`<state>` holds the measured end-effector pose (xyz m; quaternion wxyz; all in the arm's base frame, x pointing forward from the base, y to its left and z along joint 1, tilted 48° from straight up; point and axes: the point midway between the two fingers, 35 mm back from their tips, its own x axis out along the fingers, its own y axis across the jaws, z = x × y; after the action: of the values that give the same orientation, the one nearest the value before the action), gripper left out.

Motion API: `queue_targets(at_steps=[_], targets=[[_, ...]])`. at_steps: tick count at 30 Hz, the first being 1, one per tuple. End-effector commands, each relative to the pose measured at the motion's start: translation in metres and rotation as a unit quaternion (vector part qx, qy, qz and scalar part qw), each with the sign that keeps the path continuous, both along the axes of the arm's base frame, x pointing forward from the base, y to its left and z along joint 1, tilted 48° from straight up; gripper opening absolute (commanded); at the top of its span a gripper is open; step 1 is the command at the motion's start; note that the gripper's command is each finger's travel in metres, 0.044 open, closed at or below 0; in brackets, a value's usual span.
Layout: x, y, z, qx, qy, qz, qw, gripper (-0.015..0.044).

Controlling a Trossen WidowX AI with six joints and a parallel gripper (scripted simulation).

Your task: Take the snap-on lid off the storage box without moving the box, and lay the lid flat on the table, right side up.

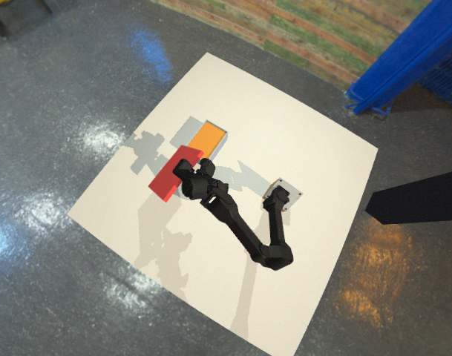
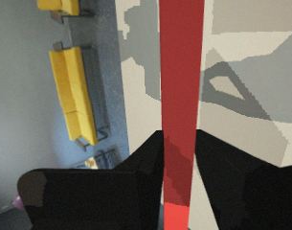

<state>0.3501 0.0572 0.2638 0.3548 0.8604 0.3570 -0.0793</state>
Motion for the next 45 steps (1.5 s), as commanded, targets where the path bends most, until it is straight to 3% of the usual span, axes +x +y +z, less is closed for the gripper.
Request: queue_targets(at_steps=[1,45], targets=[[-0.001,0.002,0.01,0.0,-0.005,-0.007,1.0,0.0],[-0.022,0.06,0.075,0.002,-0.007,-0.007,1.0,0.0]])
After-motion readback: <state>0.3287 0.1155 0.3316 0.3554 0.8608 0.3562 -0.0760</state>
